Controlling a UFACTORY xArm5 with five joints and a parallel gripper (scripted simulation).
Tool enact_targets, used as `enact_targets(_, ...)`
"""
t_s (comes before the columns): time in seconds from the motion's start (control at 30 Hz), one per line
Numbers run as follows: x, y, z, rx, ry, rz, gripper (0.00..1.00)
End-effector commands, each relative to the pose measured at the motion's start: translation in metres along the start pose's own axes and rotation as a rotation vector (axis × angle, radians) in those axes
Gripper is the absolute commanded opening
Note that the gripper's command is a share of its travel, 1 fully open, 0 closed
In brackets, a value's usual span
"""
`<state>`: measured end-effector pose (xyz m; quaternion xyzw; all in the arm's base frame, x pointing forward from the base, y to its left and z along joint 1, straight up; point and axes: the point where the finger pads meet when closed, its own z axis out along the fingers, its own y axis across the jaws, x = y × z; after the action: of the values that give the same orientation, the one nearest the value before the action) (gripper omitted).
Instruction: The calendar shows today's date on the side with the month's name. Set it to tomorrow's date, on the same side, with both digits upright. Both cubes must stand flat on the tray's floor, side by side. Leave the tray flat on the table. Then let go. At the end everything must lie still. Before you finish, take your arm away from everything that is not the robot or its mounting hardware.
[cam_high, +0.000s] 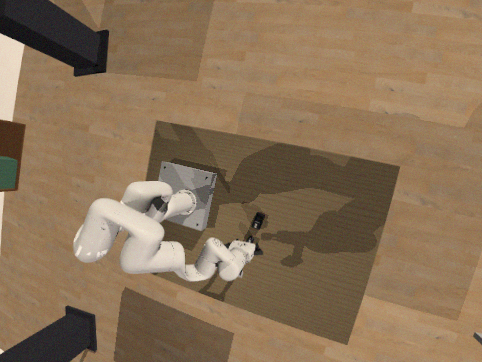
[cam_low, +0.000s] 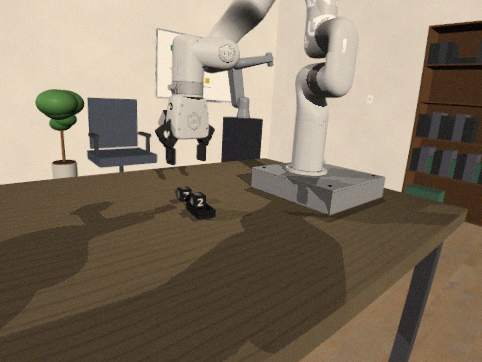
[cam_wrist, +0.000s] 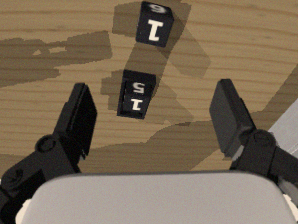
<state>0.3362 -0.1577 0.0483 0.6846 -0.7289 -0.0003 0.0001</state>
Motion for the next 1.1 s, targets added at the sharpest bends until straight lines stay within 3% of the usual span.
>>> enact_targets(0.0, 0.0095, 0.002, 0.0013, 0.004, 0.001, 0.17, 1.0)
enact_targets(0.23, 0.0144, 0.0039, 0.0026, 0.004, 0.001, 0.261, 1.0)
enact_targets(0.27, 0.0144, 0.0039, 0.0026, 0.004, 0.001, 0.261, 0.47)
enact_targets(1.07, 0.0144, 0.0039, 0.0026, 0.004, 0.001, 0.261, 0.47)
